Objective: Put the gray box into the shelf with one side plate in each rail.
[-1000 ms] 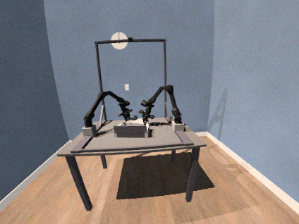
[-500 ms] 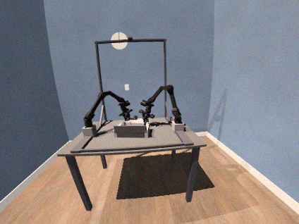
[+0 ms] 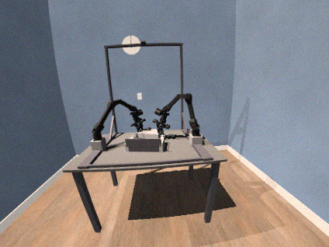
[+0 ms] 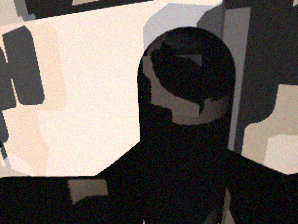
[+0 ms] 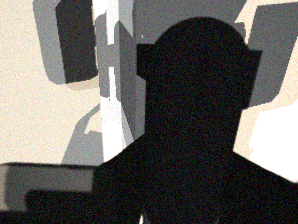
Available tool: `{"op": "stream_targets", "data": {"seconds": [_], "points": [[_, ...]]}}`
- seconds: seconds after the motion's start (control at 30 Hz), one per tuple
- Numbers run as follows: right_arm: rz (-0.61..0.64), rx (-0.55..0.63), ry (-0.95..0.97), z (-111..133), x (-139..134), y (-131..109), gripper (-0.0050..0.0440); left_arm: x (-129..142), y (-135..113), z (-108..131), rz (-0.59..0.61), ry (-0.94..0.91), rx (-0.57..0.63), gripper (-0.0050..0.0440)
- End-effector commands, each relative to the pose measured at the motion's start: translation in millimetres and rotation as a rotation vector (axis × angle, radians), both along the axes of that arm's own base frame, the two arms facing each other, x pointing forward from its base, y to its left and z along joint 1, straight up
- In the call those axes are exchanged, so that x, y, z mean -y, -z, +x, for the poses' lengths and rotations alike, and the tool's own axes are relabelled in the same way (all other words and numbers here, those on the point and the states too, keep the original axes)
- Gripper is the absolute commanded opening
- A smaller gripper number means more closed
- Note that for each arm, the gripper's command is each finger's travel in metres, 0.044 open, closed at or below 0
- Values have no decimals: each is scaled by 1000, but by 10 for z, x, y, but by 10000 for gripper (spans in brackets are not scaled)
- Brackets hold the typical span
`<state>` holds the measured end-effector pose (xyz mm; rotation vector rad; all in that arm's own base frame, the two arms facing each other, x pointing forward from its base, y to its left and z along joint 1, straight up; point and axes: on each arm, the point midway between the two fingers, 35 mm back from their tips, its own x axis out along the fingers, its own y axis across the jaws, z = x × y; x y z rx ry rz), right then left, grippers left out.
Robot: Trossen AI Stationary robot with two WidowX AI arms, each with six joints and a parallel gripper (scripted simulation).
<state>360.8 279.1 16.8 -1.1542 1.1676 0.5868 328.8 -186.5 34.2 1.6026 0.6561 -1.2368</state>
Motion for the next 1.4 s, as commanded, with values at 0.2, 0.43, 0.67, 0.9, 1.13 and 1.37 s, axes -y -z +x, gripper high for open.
{"op": "stream_targets", "data": {"seconds": [0.2,0.43,0.67,0.9,1.13,1.37], "points": [[81,49,-1,-8,-58,-530,100,17,-440,63,-53,12,62,102],[98,57,-13,-27,69,-620,100,-50,-524,54,-68,0,75,102],[105,62,-68,-52,201,-666,100,-64,-569,34,-75,-54,81,102],[100,65,-149,-78,396,-695,100,-49,-608,-4,-73,-135,80,102],[94,67,-223,-94,547,-714,100,-34,-636,-25,-71,-209,79,102],[92,68,-251,-106,659,-720,100,-66,-650,-24,-69,-237,79,102]]}}
